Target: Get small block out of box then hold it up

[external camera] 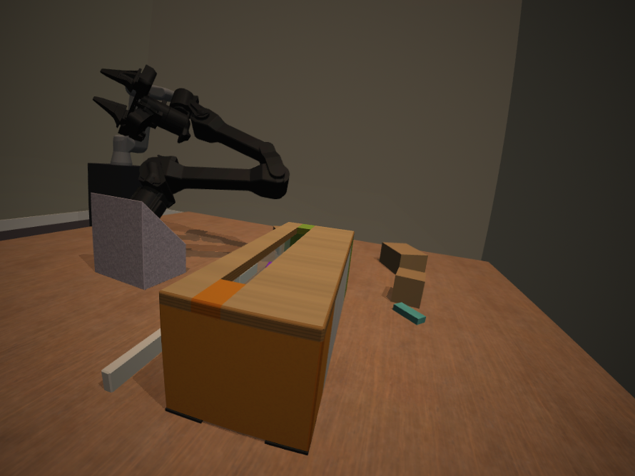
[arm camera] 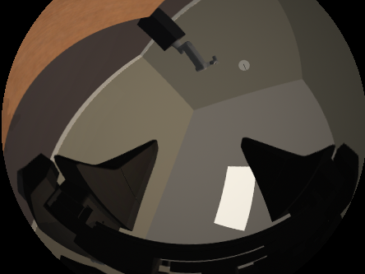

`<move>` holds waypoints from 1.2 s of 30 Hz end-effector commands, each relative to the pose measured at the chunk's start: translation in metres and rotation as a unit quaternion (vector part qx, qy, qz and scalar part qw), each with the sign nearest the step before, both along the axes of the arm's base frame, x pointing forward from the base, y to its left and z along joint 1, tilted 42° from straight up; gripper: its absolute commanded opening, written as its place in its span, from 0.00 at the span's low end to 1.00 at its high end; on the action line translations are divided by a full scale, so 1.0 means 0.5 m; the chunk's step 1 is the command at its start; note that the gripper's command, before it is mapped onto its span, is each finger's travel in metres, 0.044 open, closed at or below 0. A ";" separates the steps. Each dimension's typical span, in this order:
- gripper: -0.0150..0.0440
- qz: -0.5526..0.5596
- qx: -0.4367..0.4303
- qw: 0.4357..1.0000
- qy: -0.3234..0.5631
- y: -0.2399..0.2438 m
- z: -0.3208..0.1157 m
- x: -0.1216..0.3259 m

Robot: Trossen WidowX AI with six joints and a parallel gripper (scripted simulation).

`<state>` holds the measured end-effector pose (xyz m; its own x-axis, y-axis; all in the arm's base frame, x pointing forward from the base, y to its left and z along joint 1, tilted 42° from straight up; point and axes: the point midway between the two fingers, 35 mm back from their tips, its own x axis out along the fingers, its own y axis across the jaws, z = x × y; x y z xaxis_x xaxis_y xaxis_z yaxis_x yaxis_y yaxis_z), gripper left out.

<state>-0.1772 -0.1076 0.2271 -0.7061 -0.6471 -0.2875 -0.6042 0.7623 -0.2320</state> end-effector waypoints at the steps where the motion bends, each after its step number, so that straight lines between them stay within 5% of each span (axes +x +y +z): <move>1: 0.93 0.003 -0.001 1.000 -0.003 -0.003 -0.001 0.001; 16: 0.93 0.248 0.045 0.925 -0.284 -0.228 -0.069 0.167; 27: 0.93 0.352 0.201 0.805 -0.433 -0.308 -0.138 0.404; 36: 0.93 0.386 0.366 0.712 -0.458 -0.269 -0.200 0.616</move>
<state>0.0911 -0.2534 0.1364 0.4692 -0.3119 -0.8262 -0.7118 0.4201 -0.5629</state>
